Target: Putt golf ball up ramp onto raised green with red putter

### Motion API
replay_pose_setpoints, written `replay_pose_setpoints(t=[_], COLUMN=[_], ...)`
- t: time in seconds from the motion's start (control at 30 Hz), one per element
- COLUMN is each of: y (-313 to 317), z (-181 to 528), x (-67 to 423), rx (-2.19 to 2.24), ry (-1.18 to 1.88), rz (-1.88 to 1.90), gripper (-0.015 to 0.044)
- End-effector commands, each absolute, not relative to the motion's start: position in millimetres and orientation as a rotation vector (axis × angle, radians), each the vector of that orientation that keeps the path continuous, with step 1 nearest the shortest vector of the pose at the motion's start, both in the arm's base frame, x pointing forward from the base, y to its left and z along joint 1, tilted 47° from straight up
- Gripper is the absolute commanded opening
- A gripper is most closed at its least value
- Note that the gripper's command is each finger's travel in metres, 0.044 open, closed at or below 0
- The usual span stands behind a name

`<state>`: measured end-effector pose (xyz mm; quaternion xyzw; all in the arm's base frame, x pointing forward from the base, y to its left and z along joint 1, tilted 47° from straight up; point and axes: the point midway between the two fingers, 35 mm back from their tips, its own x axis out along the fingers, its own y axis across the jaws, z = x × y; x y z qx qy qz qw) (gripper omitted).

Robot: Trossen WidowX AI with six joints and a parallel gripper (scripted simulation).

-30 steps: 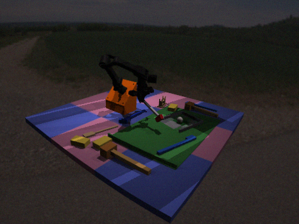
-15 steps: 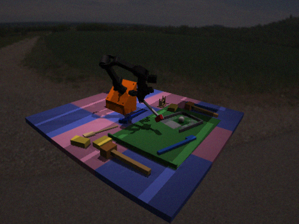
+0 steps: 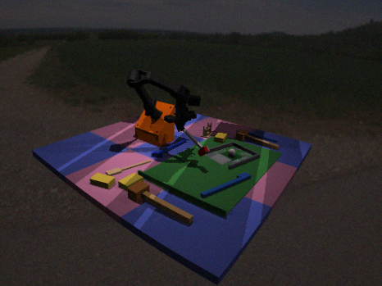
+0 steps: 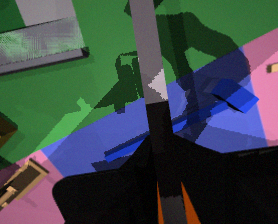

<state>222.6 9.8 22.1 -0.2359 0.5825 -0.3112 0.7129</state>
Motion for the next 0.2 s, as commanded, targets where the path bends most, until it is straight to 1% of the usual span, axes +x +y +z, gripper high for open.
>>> replay_pose_setpoints(t=[0.0, 0.17], y=[10.3, 10.3], z=[21.7, 21.7], x=[223.0, 223.0], rx=[-0.526, -0.526], ry=[1.29, 1.29], rz=[-0.686, -0.686], gripper=[0.0, 0.0])
